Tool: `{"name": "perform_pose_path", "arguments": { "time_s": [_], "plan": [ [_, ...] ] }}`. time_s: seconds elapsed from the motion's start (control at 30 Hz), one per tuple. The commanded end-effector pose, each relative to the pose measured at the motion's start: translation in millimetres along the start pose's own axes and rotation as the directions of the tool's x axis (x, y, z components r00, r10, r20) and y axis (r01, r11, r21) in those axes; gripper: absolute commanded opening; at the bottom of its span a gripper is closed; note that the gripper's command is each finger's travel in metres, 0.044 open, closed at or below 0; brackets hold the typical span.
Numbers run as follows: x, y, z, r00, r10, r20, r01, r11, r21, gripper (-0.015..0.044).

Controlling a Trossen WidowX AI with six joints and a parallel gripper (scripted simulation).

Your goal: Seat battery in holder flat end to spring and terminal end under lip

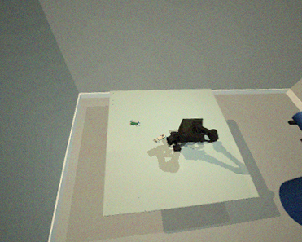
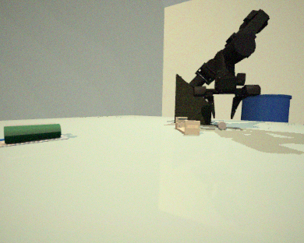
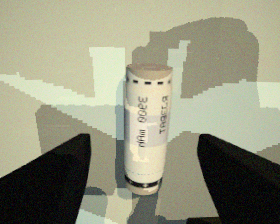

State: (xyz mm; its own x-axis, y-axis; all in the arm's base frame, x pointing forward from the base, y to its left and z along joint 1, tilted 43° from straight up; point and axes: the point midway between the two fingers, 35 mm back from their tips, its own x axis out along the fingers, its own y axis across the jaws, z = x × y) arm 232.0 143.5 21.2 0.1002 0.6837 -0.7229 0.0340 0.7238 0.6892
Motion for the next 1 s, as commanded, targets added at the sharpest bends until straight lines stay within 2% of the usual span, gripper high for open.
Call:
{"name": "perform_pose_path", "arguments": {
  "time_s": [0.0,0.47,0.6,0.97],
  "plan": [
    [8.8,-2.4,-2.1,1.000,-0.006,-0.007,0.006,1.000,0.010,0.0238],
    [28.6,-1.9,-4.2,1.000,-0.003,-0.007,0.003,1.000,0.011,0.0238],
    [28.6,-1.9,-4.2,1.000,-0.003,-0.007,0.003,1.000,0.011,0.0133],
    [28.6,-1.9,-4.2,1.000,-0.003,-0.007,0.003,1.000,0.011,0.0076]
  ]
}}
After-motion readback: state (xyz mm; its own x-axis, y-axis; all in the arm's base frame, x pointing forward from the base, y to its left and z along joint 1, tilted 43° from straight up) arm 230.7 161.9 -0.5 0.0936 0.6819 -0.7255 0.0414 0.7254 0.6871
